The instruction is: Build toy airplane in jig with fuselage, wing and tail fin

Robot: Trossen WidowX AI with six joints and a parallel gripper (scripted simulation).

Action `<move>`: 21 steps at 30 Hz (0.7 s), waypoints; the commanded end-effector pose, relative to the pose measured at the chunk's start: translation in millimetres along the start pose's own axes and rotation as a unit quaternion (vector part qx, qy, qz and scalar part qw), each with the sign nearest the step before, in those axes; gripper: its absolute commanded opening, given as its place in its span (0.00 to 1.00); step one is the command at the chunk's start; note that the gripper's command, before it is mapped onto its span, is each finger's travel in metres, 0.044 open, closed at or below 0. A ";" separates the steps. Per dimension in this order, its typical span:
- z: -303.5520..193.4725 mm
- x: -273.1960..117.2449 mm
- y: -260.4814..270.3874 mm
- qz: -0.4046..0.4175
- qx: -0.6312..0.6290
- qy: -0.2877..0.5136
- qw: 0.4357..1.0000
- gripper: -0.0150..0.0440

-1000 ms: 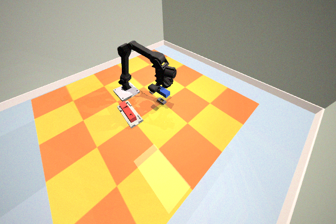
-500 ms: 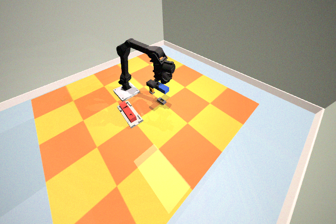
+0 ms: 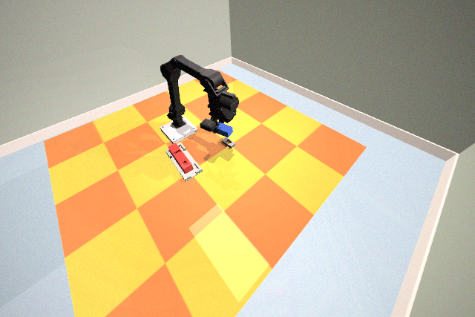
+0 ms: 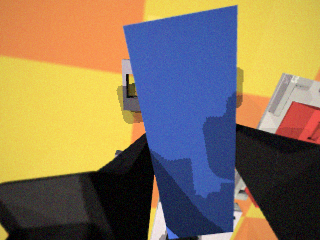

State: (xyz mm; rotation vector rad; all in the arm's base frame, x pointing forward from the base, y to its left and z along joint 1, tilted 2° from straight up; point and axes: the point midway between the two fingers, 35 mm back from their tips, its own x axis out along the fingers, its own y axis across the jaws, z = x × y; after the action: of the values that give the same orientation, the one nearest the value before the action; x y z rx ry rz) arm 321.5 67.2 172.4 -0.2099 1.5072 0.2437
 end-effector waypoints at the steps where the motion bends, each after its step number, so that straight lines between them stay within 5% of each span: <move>1: -5.9 3.6 -10.0 0.002 -0.025 0.004 1.000 0.25; 21: -37.7 12.9 -66.9 0.000 -0.181 0.005 0.983 0.25</move>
State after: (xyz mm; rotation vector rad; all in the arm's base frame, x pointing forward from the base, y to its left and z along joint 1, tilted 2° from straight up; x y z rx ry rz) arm 309.3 0.3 160.5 -0.4687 1.4682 0.4778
